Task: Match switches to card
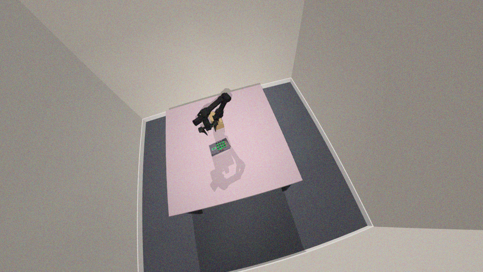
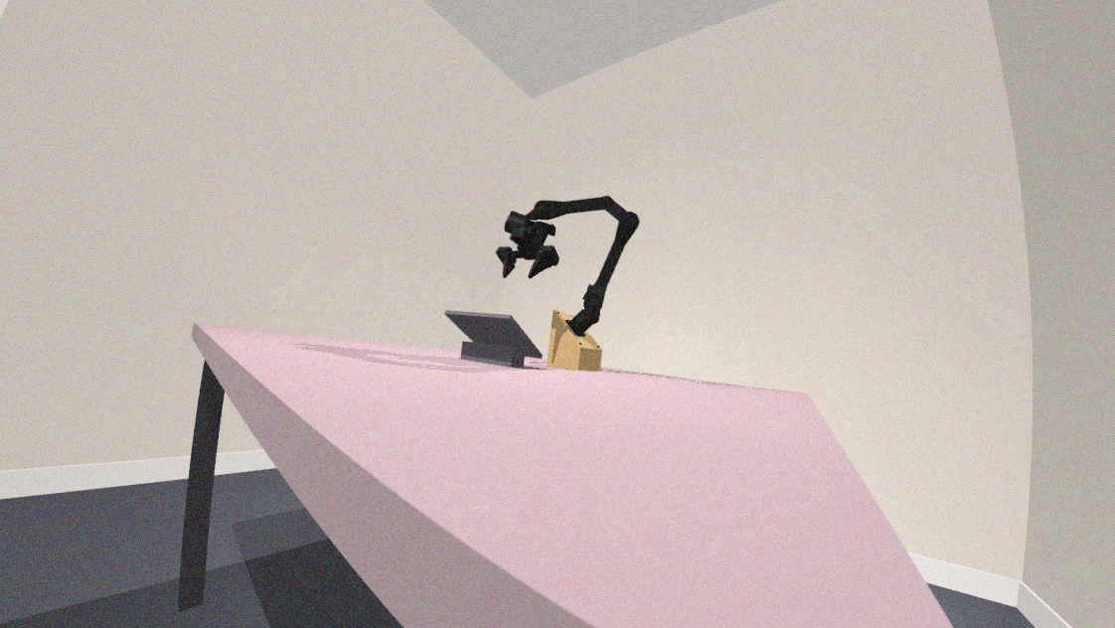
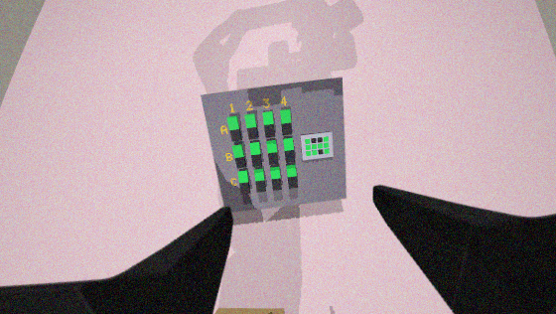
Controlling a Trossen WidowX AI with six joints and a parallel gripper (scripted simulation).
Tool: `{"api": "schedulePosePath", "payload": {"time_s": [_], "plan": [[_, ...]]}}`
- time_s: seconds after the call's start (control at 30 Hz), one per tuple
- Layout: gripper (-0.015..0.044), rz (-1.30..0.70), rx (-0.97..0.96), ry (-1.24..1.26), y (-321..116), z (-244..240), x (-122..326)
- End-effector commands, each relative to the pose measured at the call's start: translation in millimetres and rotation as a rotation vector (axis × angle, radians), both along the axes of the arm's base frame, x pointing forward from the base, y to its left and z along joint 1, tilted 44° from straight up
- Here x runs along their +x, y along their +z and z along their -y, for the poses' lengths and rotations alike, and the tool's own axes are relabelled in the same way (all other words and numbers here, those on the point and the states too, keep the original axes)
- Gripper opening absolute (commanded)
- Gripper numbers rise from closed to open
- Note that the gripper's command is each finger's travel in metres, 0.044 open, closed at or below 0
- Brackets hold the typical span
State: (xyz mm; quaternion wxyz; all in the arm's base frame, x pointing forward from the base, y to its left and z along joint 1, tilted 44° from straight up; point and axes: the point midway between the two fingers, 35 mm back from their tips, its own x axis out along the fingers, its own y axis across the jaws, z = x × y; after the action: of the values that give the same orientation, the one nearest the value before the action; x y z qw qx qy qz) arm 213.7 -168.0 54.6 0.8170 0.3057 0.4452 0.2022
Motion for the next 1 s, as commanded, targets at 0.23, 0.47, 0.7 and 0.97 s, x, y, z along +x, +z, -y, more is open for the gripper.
{"api": "schedulePosePath", "payload": {"time_s": [0.23, 0.47, 0.7, 0.97], "plan": [[0.019, -0.03, -0.008, 0.001, -15.3, -53.9, 66.3], [0.0006, -0.024, 0.01, 0.007, -16.1, -81.4, 87.5], [0.0, -0.04, 0.01, 0.024, -35.2, -101.0, 104.6], [0.0, -0.042, 0.01, 0.025, -36.8, -102.8, 106.0]]}}
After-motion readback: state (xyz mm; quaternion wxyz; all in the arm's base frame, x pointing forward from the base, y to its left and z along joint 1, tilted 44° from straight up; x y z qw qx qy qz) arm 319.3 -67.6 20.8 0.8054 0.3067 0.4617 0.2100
